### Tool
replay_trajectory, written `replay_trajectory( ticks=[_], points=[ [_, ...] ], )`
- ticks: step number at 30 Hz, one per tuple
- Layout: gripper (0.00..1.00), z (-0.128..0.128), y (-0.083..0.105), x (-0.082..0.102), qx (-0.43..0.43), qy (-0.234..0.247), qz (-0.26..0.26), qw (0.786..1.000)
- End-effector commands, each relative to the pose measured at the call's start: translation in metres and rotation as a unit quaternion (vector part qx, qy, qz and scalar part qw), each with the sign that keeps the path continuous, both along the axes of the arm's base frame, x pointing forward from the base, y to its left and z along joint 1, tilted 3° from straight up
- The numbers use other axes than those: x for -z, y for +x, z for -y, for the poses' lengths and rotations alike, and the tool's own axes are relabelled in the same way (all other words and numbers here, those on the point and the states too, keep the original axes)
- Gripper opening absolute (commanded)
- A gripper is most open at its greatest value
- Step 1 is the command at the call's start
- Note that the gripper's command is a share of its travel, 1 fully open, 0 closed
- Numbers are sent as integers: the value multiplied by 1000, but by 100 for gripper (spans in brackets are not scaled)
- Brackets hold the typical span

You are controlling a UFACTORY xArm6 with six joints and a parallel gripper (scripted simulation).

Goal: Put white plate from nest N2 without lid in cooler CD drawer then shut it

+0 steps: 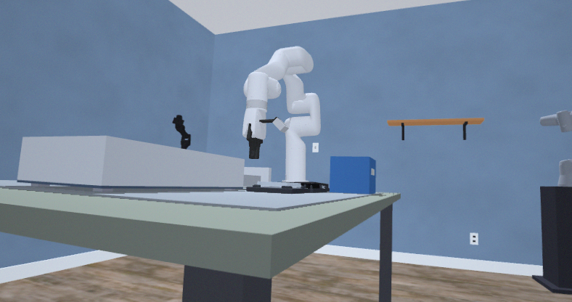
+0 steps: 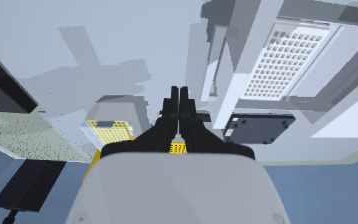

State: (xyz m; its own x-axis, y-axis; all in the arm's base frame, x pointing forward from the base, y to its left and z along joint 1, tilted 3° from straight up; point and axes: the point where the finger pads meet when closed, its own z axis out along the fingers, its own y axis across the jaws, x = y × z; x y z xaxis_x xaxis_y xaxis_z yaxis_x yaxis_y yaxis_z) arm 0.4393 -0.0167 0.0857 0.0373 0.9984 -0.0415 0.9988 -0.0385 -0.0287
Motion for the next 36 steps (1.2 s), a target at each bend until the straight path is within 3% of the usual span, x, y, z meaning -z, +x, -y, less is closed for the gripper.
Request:
replay_trajectory(
  ticks=[1,36],
  points=[
    [0,0,2,3,0,0,3,1000],
    [0,2,0,55,0,0,3,1000]
  ],
)
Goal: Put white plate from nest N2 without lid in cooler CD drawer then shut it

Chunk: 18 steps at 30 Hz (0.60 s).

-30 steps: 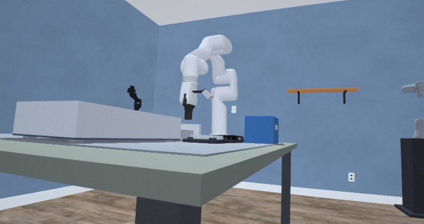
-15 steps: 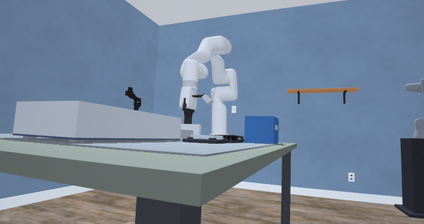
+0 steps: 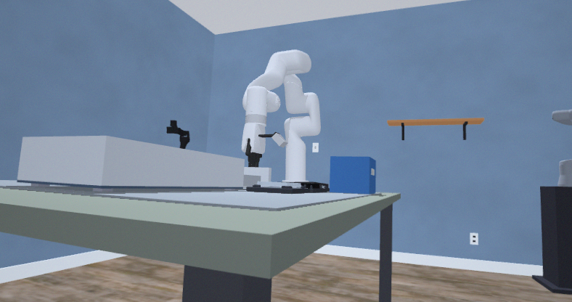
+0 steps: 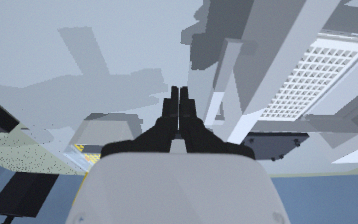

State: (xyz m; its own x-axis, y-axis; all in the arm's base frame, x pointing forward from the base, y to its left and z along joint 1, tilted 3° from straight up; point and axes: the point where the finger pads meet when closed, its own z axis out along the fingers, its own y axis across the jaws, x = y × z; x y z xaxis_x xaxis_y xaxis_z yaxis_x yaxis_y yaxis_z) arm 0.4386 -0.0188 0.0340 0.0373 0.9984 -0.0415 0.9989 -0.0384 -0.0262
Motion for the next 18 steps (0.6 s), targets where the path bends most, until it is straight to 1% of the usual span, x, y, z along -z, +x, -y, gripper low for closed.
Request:
replay_trajectory(
  ticks=[1,11,18],
  points=[
    [0,0,1,5,0,0,1,1000],
    [0,1,0,21,0,0,1,1000],
    [0,1,0,23,0,0,1,1000]
  ],
)
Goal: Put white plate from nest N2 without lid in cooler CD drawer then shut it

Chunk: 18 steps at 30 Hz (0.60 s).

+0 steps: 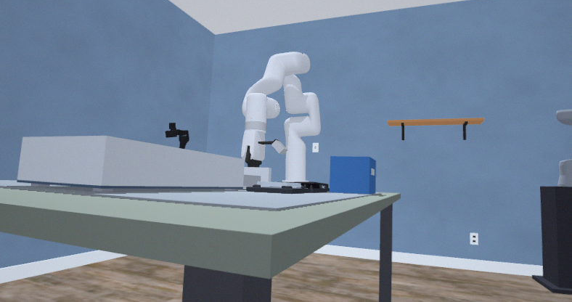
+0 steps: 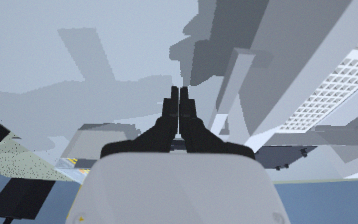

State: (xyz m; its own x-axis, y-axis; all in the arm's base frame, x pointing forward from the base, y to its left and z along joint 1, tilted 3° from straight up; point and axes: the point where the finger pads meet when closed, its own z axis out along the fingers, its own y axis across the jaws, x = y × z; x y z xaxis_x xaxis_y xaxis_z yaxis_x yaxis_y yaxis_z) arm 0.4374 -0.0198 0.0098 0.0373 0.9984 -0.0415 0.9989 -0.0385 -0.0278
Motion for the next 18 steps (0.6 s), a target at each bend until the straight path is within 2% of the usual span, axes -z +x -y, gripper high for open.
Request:
replay_trajectory(
  ticks=[1,18],
  points=[
    [0,0,2,-1,0,0,2,1000],
    [0,1,25,-1,0,0,2,1000]
  ],
)
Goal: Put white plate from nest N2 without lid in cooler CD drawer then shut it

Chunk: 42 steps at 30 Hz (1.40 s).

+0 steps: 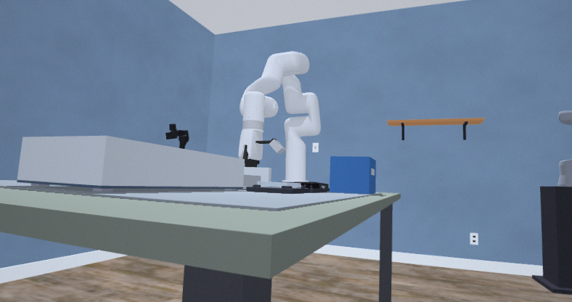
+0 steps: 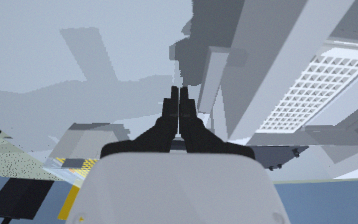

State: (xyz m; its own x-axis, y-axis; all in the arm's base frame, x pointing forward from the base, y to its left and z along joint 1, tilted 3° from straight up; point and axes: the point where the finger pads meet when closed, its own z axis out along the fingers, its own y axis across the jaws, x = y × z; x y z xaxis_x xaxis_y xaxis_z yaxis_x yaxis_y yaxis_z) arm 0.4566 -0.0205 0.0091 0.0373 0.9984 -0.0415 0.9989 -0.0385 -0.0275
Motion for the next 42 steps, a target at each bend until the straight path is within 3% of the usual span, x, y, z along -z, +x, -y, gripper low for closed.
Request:
replay_trajectory(
  ticks=[1,42],
  points=[
    [0,0,7,-1,0,0,2,1000],
    [0,2,63,0,0,0,2,1000]
  ],
)
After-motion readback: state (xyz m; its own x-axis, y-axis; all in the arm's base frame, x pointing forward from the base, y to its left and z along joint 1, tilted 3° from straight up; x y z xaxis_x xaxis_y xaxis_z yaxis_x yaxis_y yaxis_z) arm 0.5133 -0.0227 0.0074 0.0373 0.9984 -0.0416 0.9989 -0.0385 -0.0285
